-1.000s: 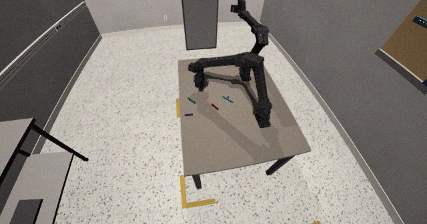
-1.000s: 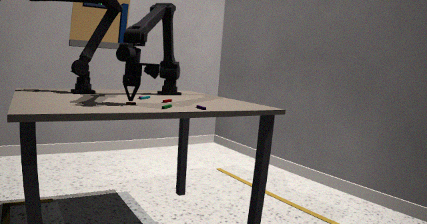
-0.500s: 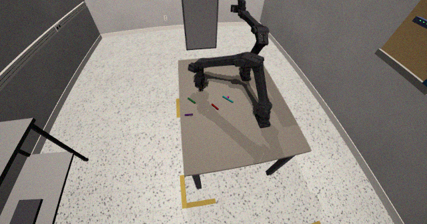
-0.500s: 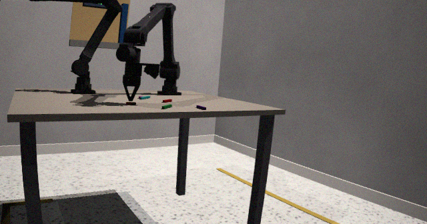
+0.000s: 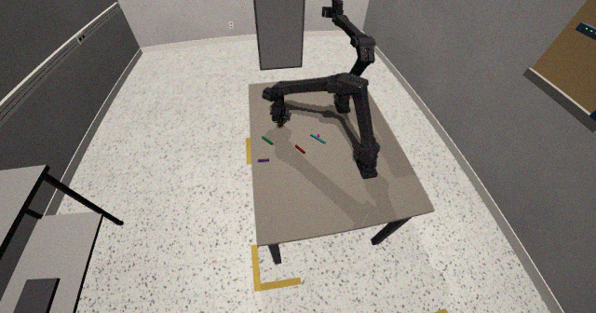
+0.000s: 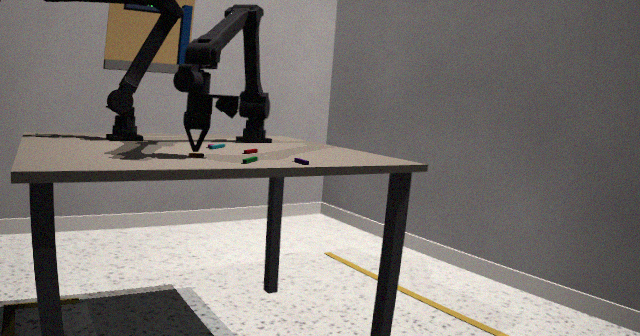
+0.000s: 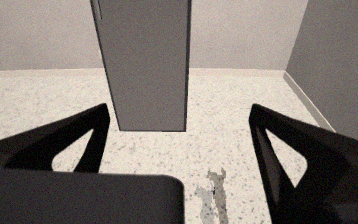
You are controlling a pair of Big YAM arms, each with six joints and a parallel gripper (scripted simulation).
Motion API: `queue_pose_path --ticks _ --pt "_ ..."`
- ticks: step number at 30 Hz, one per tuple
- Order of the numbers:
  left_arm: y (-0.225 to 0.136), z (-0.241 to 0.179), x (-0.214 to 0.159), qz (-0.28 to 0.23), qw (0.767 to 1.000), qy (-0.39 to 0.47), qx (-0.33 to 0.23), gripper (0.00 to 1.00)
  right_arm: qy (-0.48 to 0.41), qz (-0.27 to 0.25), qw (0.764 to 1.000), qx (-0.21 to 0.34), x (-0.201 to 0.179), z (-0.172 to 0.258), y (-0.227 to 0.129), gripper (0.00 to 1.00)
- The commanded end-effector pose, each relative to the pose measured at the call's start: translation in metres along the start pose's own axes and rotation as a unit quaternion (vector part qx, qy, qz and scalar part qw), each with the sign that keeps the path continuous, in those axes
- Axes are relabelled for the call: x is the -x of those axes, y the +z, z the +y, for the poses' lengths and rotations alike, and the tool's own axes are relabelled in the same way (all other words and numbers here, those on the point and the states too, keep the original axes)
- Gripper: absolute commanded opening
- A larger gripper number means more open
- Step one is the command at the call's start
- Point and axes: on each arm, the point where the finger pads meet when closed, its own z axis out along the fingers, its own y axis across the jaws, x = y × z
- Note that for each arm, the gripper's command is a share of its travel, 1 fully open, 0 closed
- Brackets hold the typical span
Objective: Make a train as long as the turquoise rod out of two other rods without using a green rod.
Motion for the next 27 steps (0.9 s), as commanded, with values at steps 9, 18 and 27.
queue_pose_path --ticks 9,18,27 --pt "-0.0296 -0.0216 -0.0167 0.015 0.999 0.000 -0.033 0.23 0.004 -0.028 1.000 0.002 0.0379 0.0029 0.0032 1.00" --pt "-0.0307 -0.0220 -0.0163 0.015 0.999 0.000 -0.034 0.23 0.004 -0.028 1.000 0.002 0.0379 0.0029 0.0032 1.00" --pt "-0.0305 -0.0220 -0.0164 0.015 0.999 0.000 -0.034 0.23 0.004 -0.028 1.000 0.002 0.0379 0.0029 0.0032 1.00"
